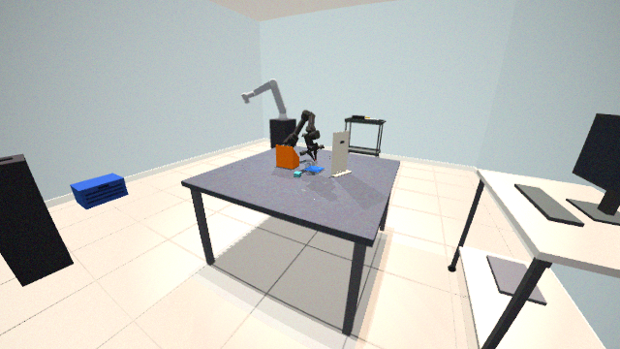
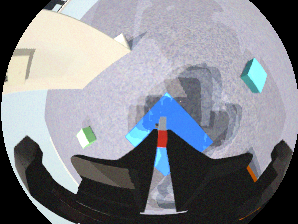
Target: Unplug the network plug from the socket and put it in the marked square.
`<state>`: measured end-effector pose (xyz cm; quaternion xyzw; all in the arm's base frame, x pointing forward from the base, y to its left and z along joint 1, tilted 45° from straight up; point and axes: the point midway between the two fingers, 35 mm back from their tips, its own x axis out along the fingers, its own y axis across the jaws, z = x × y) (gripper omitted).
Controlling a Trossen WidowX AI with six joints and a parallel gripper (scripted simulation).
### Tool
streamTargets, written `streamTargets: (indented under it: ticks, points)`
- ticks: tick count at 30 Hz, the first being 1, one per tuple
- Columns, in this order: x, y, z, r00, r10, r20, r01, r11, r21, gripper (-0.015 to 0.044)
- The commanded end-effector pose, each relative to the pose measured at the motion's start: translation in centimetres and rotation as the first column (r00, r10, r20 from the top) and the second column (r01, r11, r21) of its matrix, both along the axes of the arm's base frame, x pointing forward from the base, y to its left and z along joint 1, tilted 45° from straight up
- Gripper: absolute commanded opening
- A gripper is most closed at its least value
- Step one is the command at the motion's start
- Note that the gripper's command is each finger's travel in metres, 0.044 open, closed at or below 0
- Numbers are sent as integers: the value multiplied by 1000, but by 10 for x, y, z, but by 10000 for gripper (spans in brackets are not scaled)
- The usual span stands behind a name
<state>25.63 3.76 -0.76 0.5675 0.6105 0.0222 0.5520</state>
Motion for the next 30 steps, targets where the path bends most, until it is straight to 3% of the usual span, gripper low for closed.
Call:
streamTargets:
  ticks: [1,16,30]
  points:
    - [-5,4,-1,998,60,16,-61,997,47,0]
    - [-20,14,3,978,181,107,-200,958,206,0]
    - [-23,17,11,955,182,234,-255,906,337,0]
